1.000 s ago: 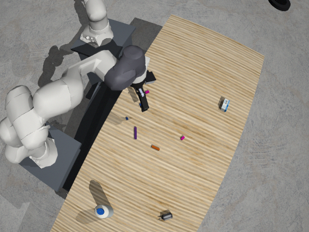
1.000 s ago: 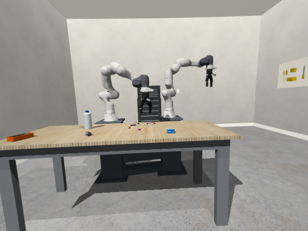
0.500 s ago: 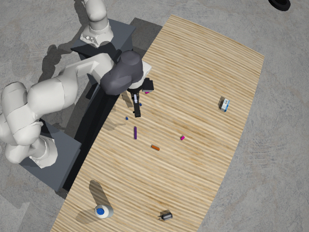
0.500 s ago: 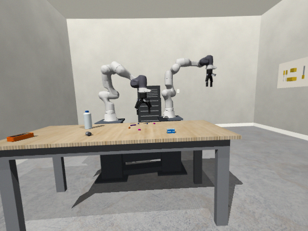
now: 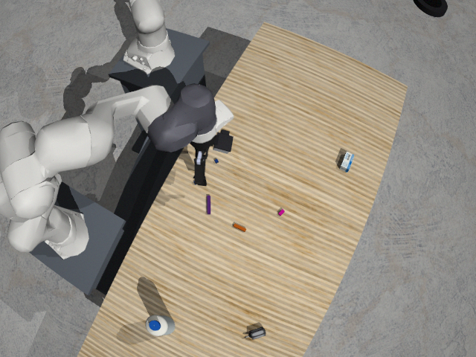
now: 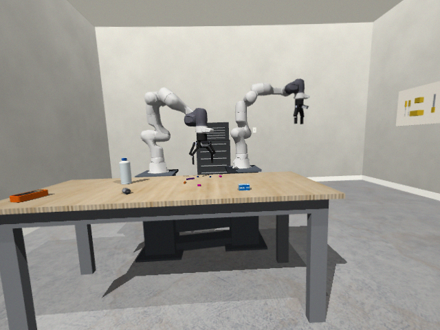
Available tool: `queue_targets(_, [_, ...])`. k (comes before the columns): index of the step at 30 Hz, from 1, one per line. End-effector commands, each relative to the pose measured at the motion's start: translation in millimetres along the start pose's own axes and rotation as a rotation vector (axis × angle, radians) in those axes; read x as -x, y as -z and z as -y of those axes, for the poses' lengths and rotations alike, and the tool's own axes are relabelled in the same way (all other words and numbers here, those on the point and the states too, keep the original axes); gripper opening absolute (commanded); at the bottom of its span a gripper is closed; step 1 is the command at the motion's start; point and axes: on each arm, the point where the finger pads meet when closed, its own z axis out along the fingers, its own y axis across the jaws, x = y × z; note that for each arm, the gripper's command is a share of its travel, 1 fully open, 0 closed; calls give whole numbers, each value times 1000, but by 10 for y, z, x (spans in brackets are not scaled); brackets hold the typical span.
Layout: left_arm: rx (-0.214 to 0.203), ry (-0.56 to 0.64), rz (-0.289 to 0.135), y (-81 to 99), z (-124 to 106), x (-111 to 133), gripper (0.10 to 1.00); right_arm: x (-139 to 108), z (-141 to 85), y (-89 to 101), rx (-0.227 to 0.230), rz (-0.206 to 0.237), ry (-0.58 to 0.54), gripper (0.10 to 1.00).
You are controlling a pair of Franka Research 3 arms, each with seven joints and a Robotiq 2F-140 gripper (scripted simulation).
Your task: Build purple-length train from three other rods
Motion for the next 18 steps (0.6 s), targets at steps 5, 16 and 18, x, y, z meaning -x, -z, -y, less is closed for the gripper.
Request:
queue_targets(5, [0,-4,4,0,-5,13,1000,29,-53,-10,-2,-9,-236,1000])
queue_targets(16, [0,-4,4,0,-5,13,1000,93,-170,-42,-4,-9,-437,1000])
queue_targets(18, [0,-4,4,0,-5,13,1000,93,-170,-42,-4,-9,-437,1000])
